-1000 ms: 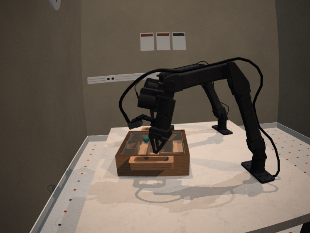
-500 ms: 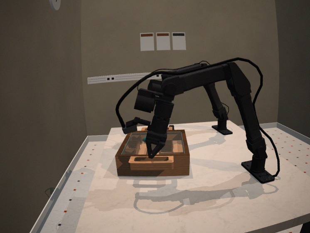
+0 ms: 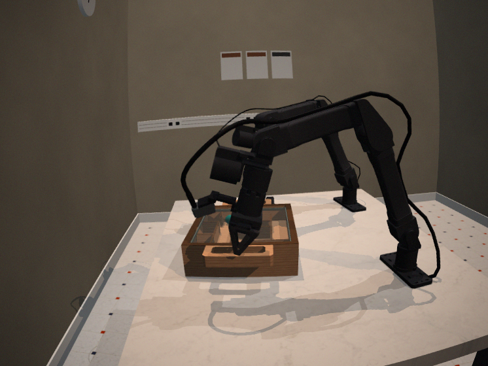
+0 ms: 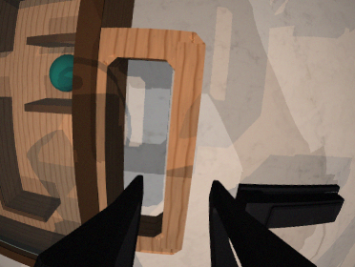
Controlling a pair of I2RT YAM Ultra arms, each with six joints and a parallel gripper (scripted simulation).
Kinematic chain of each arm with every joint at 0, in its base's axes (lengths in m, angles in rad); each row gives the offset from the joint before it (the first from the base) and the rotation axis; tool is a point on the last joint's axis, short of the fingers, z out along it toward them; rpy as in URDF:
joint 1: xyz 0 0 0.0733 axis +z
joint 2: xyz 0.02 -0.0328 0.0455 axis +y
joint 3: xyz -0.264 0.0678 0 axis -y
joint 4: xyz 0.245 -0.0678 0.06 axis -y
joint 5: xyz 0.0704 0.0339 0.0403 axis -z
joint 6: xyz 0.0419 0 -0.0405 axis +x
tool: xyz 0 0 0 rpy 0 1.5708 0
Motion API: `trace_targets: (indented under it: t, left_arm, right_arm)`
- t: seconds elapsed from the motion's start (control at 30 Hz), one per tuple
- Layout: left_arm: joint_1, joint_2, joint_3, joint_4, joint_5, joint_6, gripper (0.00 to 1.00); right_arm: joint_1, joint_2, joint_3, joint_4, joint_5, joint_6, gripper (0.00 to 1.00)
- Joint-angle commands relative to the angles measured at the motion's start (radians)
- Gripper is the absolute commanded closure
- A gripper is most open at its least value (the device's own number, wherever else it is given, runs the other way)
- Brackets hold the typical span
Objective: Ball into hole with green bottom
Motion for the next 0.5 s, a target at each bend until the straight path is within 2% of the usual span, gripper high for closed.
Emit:
trace_targets:
  t: [0.0, 0.47]
  left_arm:
    - [-0.006, 0.014, -0.016, 0.046, 0.008, 0.003, 0.61]
    - [-0.010, 0.056, -0.047, 0.120, 0.012, -0.008, 0.61]
  right_arm:
    - [0.005, -0.001, 0.029, -0.008, 0.004, -0.001, 0.61]
    - [0.005, -0.001, 0.029, -0.008, 0.004, -0.001, 0.61]
